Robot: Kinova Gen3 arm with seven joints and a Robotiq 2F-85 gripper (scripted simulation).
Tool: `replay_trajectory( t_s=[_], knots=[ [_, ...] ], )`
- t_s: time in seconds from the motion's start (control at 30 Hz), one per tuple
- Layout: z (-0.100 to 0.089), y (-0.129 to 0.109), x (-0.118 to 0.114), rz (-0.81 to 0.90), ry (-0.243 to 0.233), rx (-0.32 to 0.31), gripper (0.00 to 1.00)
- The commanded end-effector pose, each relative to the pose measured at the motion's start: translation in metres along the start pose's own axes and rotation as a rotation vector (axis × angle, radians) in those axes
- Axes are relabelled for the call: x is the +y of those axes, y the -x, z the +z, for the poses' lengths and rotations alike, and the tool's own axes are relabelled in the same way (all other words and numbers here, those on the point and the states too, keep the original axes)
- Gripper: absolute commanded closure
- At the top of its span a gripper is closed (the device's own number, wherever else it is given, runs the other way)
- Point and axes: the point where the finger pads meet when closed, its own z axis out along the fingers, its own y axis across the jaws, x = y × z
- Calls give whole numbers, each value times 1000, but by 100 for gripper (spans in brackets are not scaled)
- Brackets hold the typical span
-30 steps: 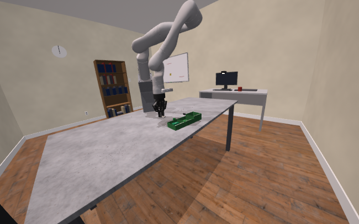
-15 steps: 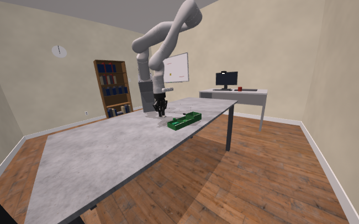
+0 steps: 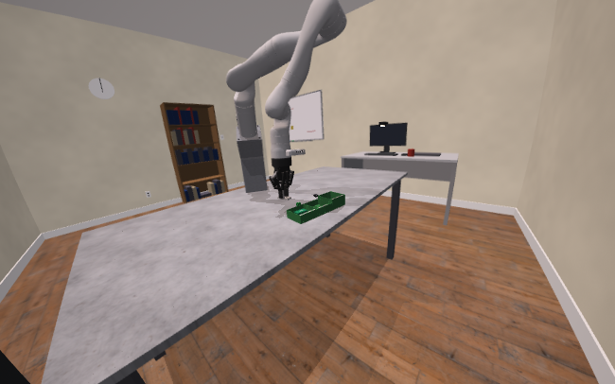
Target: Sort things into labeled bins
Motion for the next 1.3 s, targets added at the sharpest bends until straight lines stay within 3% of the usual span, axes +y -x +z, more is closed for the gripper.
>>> replay_trajectory(
  t_s=[0.0, 0.2, 0.63, 0.77, 1.07, 1.27],
  knots=[
    [-3, -28, -19, -24, -15, 29, 79],
    [-4, -38, -27, -25, -15, 29, 79],
    [-6, -102, -72, -675, -5, 33, 79],
    [-6, -103, -74, -775, -3, 33, 79],
    [-6, -104, -74, -1219, 4, 34, 79],
    [-6, -103, -75, -1219, 4, 34, 79]
  ],
)
